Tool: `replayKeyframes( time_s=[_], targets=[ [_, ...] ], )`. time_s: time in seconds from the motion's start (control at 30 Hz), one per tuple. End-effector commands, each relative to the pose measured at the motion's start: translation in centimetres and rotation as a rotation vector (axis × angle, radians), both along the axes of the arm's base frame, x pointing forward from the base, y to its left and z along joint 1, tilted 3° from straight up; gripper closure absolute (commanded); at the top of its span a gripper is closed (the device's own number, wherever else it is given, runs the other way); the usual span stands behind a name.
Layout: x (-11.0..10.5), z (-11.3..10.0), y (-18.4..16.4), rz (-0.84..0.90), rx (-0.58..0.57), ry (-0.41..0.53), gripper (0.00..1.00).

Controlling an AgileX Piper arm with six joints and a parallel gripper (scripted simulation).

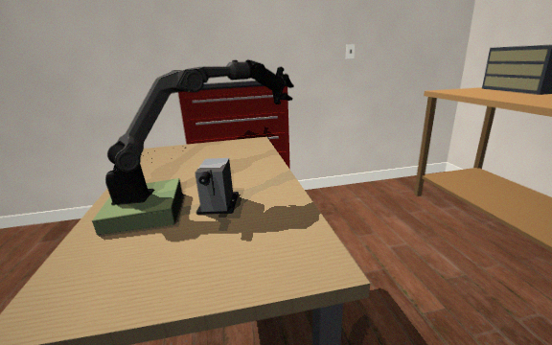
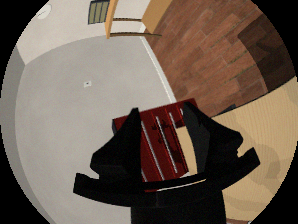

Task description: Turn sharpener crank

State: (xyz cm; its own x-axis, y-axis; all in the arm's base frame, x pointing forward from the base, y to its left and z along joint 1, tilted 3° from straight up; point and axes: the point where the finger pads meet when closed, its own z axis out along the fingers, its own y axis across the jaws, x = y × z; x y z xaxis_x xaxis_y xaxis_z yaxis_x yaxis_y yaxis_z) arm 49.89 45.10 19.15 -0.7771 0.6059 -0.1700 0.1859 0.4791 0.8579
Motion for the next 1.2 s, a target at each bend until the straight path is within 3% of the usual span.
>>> replayKeyframes(
  time_s=[0.0, 0.53, 1.17],
  targets=[
    [0.3, 0.4, -0.9, -0.001, 0.003, -0.005, 0.31],
    [2.3, 1.1, -7.5, -0.064, -0.032, 0.028, 0.31],
    [3.1, 1.7, -16.0, -0.192, -0.095, 0.105, 0.31]
  ],
)
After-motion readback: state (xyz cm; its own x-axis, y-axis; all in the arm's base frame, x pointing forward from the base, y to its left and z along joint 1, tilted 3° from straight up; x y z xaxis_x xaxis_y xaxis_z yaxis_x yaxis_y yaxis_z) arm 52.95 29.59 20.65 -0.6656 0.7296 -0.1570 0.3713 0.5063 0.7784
